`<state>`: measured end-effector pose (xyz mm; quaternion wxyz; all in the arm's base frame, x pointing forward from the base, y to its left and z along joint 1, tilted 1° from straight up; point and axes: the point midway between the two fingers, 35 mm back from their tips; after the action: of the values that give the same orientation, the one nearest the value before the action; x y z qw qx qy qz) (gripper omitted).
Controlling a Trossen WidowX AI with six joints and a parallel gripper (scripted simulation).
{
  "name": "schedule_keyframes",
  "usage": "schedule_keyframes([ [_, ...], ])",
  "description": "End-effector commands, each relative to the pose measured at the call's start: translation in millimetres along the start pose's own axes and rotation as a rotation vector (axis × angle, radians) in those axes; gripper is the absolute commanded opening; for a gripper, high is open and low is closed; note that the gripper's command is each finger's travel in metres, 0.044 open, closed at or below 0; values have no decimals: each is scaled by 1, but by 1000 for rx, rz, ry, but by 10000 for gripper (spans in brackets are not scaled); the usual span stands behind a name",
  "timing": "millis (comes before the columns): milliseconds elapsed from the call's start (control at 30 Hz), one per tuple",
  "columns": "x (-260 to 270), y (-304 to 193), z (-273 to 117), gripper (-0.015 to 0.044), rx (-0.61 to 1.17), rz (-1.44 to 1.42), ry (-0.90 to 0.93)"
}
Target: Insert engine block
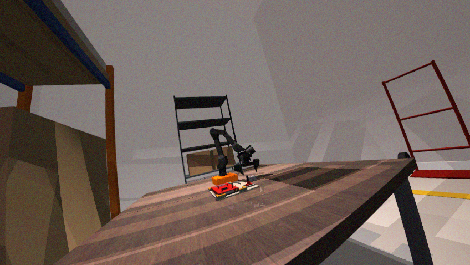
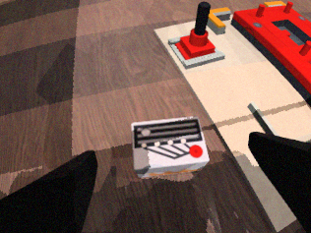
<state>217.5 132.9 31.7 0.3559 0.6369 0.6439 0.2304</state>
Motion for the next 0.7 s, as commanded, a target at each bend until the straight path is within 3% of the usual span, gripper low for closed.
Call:
schedule_keyframes([
  [0, 0, 0, 1, 440, 10, 13, 0],
  [667, 2, 8, 14, 440, 313, 501, -64],
])
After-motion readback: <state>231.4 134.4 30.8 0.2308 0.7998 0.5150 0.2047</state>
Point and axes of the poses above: the point midway between the two fingers, 35 mm back from their tips, its own z axis out along the fingers, its own x axis across the jaws, y = z × x, and after that the axes turned 15 degrees about -z, right-handed
